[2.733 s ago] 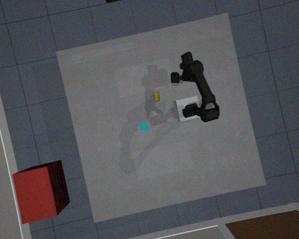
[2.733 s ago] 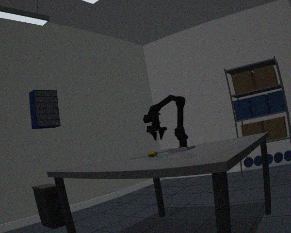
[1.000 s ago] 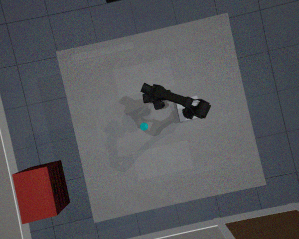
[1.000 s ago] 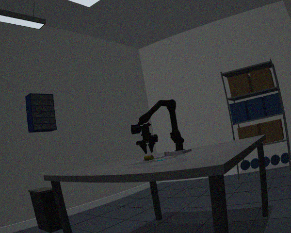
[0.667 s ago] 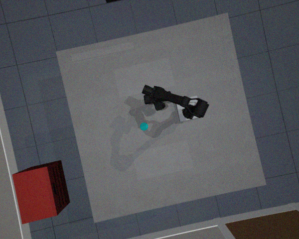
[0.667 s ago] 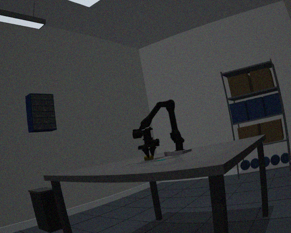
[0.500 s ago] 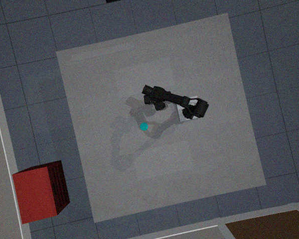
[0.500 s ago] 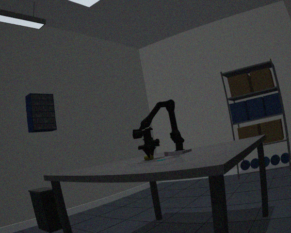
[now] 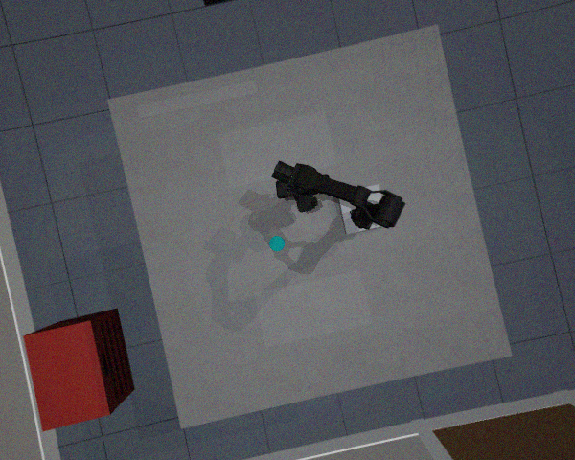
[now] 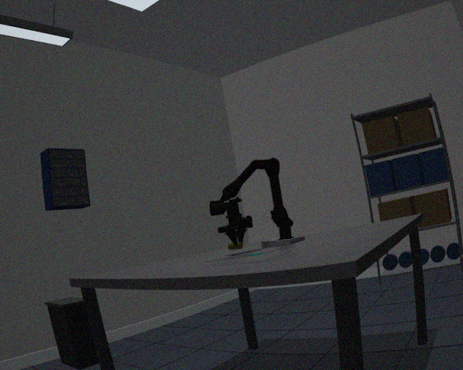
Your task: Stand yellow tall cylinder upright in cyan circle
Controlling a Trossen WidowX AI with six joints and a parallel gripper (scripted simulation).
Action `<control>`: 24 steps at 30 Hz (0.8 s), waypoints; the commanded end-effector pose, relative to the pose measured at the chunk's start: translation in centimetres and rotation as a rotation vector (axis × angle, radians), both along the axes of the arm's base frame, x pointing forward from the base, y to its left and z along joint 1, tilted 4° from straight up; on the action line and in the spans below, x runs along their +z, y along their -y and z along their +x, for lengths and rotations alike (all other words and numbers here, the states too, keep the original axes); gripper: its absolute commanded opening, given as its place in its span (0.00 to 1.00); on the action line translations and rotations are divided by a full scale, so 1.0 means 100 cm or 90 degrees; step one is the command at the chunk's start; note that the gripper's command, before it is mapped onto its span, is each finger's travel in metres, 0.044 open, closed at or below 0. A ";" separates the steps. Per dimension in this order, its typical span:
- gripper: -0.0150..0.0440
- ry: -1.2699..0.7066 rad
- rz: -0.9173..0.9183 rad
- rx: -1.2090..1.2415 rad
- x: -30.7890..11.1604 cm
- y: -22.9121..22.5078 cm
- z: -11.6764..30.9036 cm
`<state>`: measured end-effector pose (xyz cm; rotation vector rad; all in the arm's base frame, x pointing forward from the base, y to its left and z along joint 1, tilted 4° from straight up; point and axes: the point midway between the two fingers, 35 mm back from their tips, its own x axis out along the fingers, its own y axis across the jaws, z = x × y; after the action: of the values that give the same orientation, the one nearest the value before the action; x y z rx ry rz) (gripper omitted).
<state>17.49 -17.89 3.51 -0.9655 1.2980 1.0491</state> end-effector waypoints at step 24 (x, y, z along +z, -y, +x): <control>0.43 0.004 0.002 0.021 0.085 0.003 0.001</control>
<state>17.53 -18.16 11.06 -0.9775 1.2887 1.0710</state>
